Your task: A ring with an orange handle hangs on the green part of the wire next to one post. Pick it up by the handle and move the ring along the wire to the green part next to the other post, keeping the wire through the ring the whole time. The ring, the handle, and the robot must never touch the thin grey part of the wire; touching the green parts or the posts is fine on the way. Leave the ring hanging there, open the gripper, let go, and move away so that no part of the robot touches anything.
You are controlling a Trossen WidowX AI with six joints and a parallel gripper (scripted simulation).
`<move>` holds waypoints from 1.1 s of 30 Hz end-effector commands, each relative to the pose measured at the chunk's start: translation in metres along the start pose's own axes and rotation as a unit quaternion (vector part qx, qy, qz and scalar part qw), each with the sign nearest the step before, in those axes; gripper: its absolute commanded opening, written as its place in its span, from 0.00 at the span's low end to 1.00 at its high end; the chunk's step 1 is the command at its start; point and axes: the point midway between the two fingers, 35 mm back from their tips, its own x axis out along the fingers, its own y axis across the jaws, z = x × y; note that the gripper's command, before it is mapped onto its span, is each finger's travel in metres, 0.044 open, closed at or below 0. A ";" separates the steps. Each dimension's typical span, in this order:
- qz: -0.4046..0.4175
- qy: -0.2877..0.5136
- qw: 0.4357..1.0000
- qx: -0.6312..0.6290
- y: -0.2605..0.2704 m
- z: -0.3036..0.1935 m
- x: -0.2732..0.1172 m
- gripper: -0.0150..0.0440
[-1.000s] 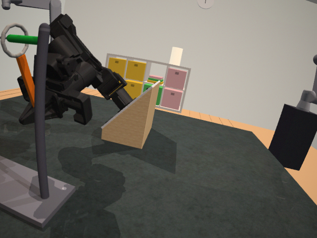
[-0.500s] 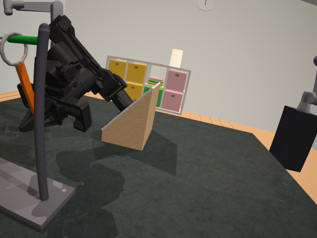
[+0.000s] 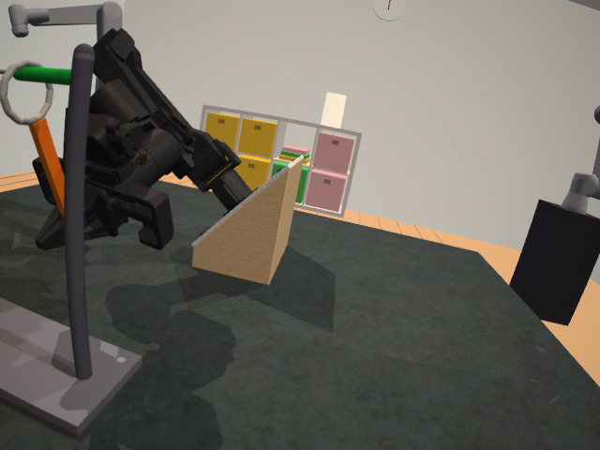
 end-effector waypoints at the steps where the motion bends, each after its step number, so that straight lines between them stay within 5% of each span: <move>1: 0.000 0.000 1.000 0.000 0.000 0.000 0.000 0.22; 8: 0.000 0.000 1.000 0.000 0.000 0.000 -0.002 0.53; 21: 0.002 0.000 1.000 -0.002 0.001 0.000 -0.049 0.53; 33: 0.002 0.000 1.000 -0.002 0.001 0.000 -0.050 0.53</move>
